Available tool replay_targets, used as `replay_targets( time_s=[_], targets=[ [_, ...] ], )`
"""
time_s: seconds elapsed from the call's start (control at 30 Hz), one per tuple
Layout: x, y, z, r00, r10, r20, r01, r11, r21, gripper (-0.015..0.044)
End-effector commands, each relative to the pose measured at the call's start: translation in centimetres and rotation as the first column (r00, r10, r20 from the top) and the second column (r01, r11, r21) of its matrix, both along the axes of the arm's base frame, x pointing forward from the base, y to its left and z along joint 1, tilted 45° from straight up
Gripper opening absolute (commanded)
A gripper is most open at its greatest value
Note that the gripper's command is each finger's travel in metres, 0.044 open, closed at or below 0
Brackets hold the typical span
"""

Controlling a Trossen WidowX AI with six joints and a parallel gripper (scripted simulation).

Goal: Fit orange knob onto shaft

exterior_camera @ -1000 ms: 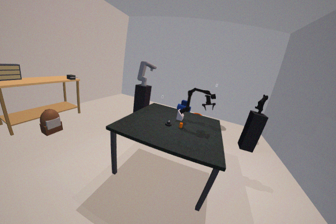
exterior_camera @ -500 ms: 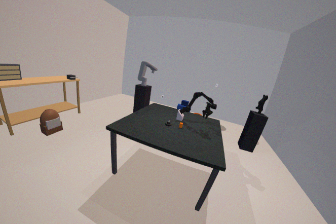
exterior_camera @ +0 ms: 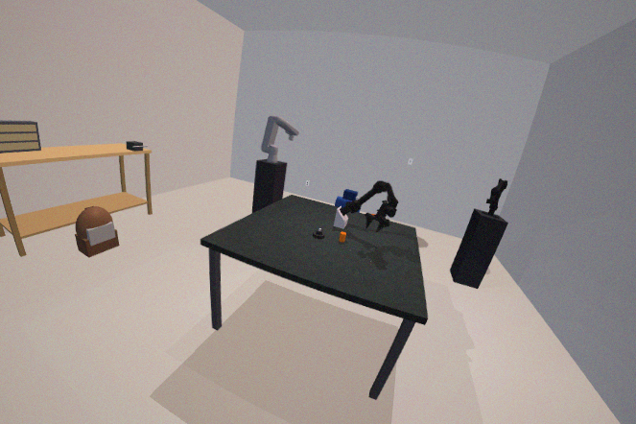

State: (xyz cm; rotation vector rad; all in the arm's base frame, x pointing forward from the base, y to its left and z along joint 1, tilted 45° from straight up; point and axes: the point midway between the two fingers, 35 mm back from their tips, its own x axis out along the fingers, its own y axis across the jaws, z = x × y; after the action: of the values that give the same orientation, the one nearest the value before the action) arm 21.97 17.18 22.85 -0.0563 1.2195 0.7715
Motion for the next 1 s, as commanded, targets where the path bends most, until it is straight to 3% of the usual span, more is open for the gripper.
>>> replay_targets(
  time_s=[0.0,0.13,0.27,0.47,0.97],
  targets=[
    [3.6,-3.7,-4.4,0.789,-0.468,-0.398,0.493,0.869,-0.043,0.044],
    [5.3,-6.4,-6.9,0.556,-0.623,-0.55,0.689,0.716,-0.113,0.044],
    [6.6,-9.6,-9.5,0.151,-0.704,-0.694,0.842,0.459,-0.283,0.044],
    [7.3,-14.1,-12.5,-0.477,-0.532,-0.7,0.79,0.089,-0.606,0.044],
    [7.2,-14.0,-12.7,-0.516,-0.508,-0.69,0.774,0.068,-0.629,0.044]
  ],
)
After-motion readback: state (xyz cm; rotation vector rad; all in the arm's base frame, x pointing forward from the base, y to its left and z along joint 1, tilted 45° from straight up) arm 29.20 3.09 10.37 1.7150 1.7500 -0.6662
